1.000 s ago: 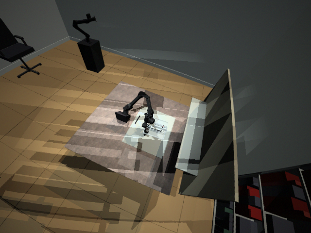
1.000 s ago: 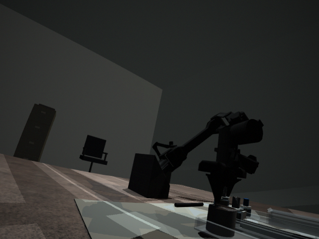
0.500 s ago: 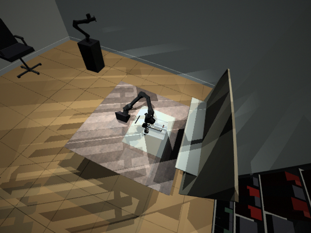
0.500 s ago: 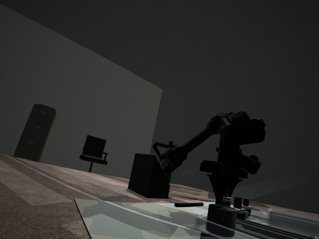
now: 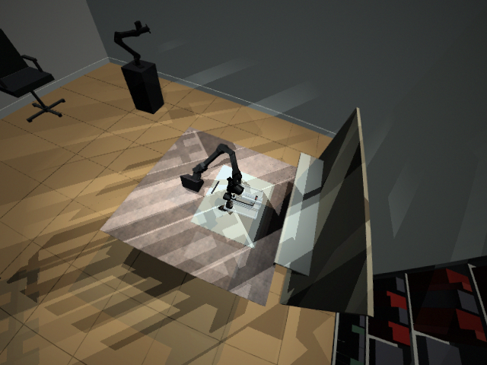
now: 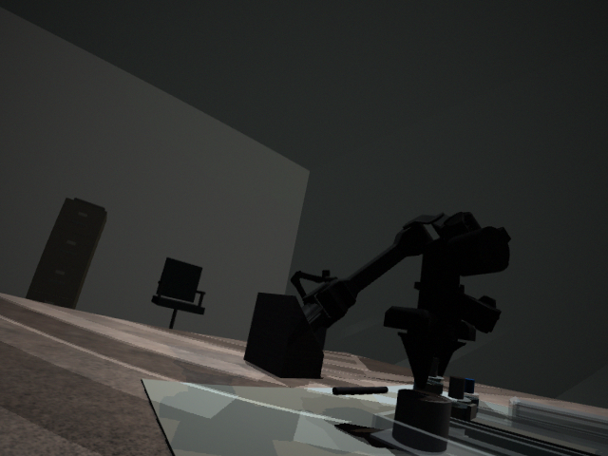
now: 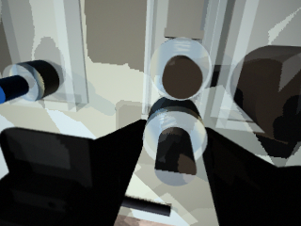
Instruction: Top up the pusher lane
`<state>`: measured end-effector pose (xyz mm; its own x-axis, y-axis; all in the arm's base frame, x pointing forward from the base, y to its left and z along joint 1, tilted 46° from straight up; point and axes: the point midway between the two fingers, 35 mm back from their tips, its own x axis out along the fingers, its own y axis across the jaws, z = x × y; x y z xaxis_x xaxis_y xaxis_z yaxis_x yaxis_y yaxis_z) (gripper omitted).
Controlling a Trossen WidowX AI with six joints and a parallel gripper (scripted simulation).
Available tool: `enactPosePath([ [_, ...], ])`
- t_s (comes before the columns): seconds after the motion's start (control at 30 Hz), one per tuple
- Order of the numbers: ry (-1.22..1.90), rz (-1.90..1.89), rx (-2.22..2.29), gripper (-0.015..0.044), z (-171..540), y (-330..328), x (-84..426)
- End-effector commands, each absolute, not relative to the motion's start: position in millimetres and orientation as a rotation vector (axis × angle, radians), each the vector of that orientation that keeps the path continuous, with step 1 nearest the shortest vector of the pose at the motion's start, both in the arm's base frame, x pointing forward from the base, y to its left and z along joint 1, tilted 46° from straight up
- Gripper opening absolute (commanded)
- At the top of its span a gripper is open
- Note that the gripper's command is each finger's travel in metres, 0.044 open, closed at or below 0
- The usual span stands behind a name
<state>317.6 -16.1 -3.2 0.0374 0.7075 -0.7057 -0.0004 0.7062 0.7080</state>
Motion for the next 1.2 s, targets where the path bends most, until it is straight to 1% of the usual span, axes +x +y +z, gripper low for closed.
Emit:
enactPosePath([
  [0.0, 1.417, 0.600, 0.619, 0.0000, 1, -19, 328],
  [1.17, 1.416, 0.601, 0.619, 0.0000, 5, -20, 340],
])
